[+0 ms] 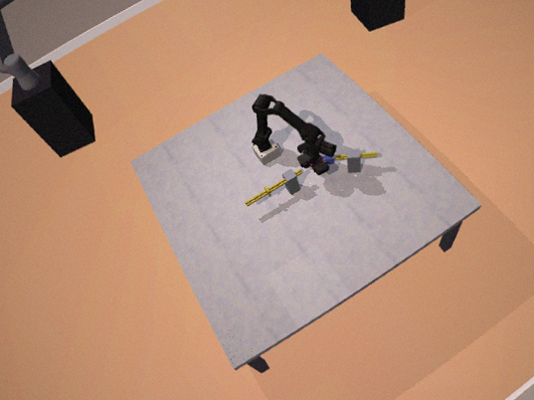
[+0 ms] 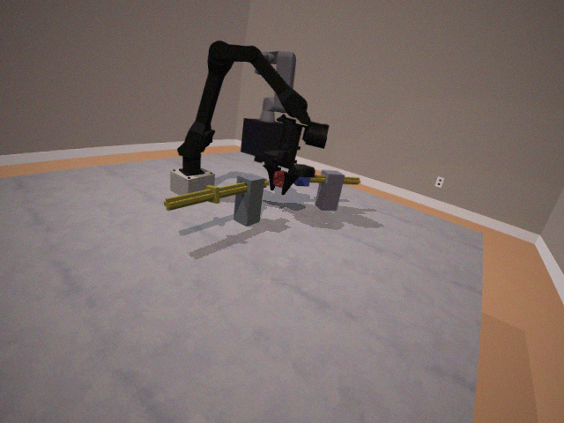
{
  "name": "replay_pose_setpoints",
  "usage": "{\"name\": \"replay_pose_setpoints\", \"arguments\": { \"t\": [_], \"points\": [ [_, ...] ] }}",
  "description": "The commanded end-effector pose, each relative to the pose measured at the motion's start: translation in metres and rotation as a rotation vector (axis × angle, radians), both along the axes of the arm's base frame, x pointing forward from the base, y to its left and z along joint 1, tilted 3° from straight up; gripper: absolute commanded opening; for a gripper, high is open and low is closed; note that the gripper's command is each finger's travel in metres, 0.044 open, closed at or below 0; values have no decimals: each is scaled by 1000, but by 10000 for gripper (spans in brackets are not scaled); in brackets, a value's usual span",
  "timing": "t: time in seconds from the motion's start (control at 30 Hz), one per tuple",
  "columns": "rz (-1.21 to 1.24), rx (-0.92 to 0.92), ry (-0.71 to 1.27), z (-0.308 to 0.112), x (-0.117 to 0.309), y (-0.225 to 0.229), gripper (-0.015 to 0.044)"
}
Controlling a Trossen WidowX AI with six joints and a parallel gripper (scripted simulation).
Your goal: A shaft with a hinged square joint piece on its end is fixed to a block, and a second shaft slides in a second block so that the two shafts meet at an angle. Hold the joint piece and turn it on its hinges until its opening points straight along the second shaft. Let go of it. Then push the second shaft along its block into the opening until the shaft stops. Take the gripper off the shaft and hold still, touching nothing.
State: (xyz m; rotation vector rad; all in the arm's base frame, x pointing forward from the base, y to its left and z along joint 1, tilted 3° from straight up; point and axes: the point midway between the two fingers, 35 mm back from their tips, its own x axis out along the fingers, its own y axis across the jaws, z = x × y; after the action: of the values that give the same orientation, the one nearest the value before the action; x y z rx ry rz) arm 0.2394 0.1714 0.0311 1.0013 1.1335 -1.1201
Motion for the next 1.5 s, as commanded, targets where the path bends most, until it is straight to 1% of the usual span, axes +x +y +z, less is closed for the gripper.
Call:
{"name": "replay_pose_setpoints", "arguments": {
  "t": [0.0,0.13,0.17,0.23,0.6,1.03,1.3,1.47],
  "points": [
    [0,0,0,0,0,0,26],
    [0,0,0,0,0,0,131],
    [0,0,0,0,0,0,147],
    [0,0,0,0,0,0,147],
    [0,0,0,0,0,0,436],
    [0,5,1,0,0,0,440],
    [5,225,32,27,-1,-1,440],
    [9,244,30,30,-1,-1,440]
  ]
}}
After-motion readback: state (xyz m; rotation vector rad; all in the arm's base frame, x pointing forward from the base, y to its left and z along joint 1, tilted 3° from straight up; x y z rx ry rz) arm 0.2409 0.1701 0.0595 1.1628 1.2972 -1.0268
